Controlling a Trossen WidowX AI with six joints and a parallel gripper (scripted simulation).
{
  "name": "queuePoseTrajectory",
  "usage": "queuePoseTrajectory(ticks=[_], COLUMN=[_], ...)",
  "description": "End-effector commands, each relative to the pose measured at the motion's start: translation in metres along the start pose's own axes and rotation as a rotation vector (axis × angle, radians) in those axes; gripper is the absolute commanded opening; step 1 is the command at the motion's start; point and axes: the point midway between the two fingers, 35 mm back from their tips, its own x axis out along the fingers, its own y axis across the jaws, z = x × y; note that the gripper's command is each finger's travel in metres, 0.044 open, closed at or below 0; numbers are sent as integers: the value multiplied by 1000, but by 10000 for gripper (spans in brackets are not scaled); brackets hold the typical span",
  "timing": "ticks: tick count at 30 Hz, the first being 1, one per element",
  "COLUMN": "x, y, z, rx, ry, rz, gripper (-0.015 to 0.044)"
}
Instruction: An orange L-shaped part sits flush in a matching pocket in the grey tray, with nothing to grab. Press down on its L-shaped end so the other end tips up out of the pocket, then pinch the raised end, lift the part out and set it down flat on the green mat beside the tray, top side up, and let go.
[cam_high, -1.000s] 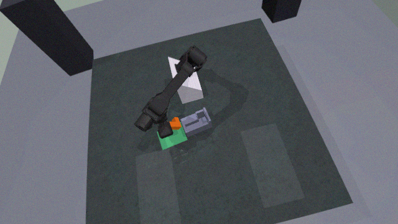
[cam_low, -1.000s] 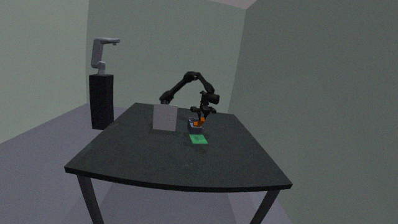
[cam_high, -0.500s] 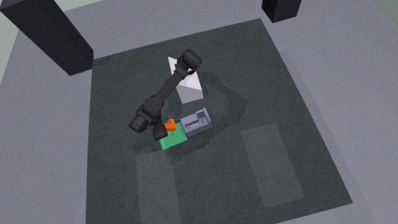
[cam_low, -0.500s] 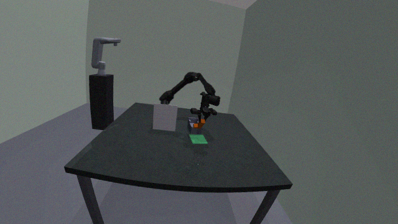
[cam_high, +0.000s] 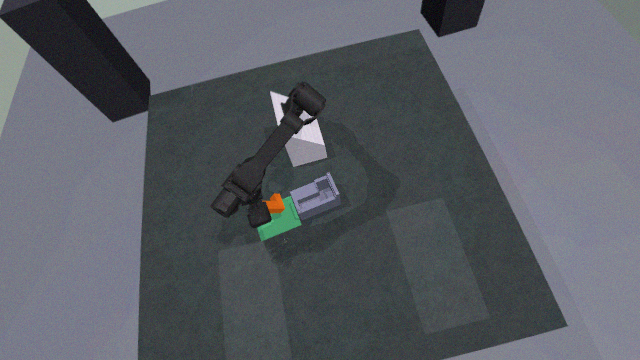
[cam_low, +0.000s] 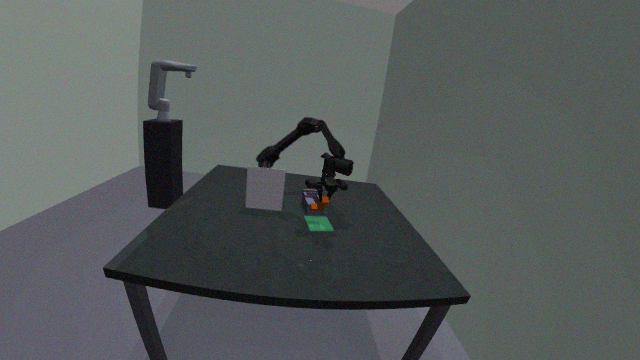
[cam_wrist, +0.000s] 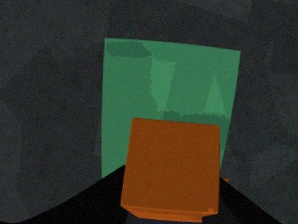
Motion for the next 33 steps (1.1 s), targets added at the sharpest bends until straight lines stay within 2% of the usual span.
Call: queuePoseTrajectory(ticks=[1,33], x=[8,54], y=[0,0], z=[-1,-2], rx=[4,4], ry=[6,8], rz=[1,2], gripper=[0,0])
